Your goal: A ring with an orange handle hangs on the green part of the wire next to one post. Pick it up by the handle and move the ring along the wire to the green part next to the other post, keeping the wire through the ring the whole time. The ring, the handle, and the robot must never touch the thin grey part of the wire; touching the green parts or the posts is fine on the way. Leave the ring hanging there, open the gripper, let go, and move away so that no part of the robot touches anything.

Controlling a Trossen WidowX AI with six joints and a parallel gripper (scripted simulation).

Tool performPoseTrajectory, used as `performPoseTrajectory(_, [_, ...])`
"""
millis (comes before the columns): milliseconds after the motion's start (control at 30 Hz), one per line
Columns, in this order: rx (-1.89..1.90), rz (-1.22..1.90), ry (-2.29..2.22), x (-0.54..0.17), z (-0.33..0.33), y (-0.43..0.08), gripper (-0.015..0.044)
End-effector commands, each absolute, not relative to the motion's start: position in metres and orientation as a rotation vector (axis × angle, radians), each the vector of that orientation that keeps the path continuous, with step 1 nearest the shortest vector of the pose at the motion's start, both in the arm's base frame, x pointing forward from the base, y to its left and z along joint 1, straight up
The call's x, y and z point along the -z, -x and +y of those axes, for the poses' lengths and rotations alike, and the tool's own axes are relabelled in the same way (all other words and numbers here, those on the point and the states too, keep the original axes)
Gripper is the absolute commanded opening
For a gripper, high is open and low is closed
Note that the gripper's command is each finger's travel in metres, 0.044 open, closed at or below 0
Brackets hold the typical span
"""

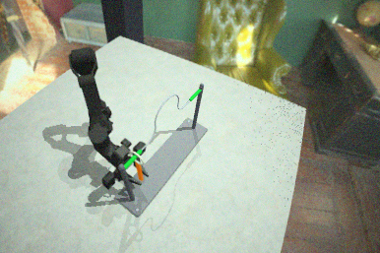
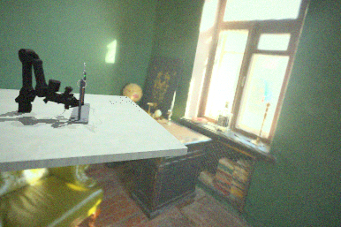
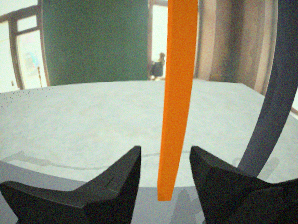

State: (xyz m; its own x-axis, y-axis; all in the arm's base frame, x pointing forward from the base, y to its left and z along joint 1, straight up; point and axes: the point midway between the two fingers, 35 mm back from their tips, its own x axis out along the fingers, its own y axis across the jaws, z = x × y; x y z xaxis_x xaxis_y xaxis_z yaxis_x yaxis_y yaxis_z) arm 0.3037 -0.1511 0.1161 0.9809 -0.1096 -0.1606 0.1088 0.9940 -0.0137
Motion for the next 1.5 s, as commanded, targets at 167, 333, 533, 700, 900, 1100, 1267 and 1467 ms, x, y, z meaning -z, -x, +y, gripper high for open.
performPoseTrajectory(167, [0.114,0.156,0.004,-0.114,-0.152,-0.318,0.016])
performPoseTrajectory(333, [0.114,0.155,0.004,-0.112,-0.152,-0.323,0.016])
performPoseTrajectory(533, [0.114,0.155,0.004,-0.112,-0.152,-0.324,0.016])
performPoseTrajectory(700, [0.114,0.155,0.004,-0.112,-0.152,-0.324,0.016])
performPoseTrajectory(900, [0.114,0.155,0.004,-0.112,-0.152,-0.324,0.016])
performPoseTrajectory(1100, [0.11,0.157,0.006,-0.112,-0.151,-0.323,0.0022])
performPoseTrajectory(1267, [0.11,0.157,0.006,-0.112,-0.151,-0.323,-0.009])
performPoseTrajectory(1467, [0.11,0.157,0.006,-0.112,-0.151,-0.323,-0.015])
